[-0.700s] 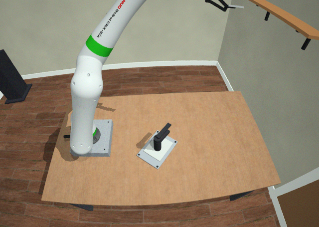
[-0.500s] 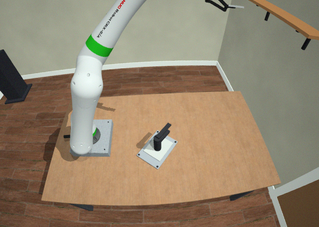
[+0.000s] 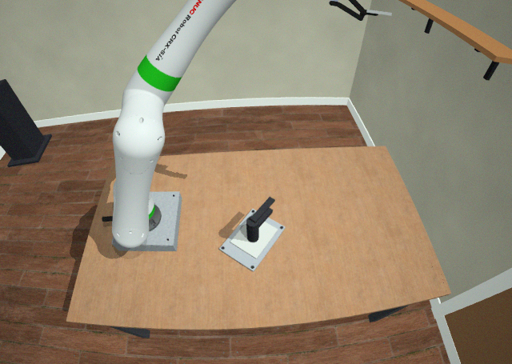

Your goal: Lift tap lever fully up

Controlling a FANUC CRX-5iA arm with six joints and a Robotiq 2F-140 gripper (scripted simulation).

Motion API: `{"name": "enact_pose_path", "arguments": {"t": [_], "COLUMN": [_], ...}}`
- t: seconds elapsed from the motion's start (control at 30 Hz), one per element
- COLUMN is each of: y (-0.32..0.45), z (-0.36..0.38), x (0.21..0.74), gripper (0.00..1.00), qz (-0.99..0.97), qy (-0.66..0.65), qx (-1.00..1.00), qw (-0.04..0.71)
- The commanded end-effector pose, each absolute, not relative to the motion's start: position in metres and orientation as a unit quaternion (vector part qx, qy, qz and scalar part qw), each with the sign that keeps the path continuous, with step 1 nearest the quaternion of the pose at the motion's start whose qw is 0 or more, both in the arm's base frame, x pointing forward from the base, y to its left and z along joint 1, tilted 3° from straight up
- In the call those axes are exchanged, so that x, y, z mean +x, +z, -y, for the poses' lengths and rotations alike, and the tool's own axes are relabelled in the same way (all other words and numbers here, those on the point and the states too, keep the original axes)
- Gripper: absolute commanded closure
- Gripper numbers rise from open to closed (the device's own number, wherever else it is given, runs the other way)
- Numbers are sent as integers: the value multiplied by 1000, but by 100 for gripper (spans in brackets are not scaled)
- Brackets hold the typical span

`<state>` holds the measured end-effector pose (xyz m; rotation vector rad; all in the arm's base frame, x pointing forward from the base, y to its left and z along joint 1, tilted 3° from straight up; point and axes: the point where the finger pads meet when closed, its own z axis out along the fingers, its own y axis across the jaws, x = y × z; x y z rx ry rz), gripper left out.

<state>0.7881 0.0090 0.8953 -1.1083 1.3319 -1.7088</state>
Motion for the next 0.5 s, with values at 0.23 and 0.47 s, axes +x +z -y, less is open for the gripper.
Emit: {"name": "enact_pose_path", "arguments": {"t": [0.23, 0.47], "y": [778, 704], "z": [25, 45], "x": [808, 808], "gripper": [0, 0], "qz": [-590, -638], "qy": [-586, -536], "qx": [-460, -474], "qw": [310, 285]}}
